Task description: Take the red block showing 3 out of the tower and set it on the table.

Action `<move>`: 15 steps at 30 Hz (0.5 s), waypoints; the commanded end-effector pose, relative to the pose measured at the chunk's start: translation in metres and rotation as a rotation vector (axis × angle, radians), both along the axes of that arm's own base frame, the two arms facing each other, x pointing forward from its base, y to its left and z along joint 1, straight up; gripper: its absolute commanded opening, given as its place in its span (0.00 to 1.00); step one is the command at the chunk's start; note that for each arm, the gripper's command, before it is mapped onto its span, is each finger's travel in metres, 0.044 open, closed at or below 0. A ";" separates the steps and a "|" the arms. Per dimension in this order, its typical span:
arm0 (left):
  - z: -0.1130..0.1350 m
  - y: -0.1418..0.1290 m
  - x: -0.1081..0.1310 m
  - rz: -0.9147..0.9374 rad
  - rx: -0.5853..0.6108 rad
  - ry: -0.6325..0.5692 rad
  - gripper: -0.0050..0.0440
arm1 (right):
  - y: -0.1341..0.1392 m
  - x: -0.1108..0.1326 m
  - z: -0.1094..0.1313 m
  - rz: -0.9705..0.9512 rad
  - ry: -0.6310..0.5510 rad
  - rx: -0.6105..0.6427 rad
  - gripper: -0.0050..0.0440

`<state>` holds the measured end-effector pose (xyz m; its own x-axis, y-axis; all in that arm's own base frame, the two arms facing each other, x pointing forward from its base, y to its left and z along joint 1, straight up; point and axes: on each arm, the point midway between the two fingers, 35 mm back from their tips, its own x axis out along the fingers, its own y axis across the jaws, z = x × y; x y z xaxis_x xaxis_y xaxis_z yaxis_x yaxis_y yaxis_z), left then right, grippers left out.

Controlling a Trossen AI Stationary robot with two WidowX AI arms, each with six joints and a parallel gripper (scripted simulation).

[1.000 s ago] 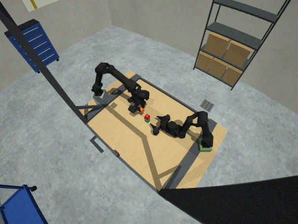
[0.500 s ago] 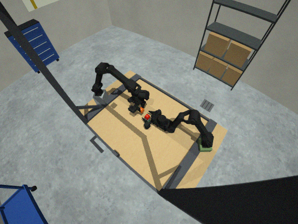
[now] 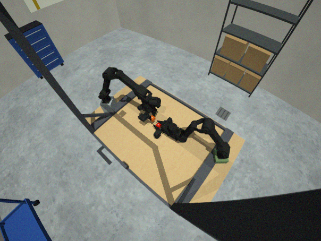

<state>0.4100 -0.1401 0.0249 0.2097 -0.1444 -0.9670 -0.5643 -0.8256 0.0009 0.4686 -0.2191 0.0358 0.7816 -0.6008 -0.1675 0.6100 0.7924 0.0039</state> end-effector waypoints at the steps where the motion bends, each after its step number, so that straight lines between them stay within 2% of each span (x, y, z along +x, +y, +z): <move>1: 0.012 -0.002 0.005 -0.002 -0.011 -0.033 0.00 | -0.001 0.002 0.003 0.001 -0.003 -0.006 0.49; 14: 0.012 -0.002 0.005 -0.002 -0.011 -0.033 0.00 | -0.001 0.002 0.003 0.001 -0.003 -0.006 0.31; 15: 0.012 -0.002 0.005 -0.002 -0.011 -0.033 0.00 | -0.001 0.002 0.003 0.001 -0.003 -0.006 0.26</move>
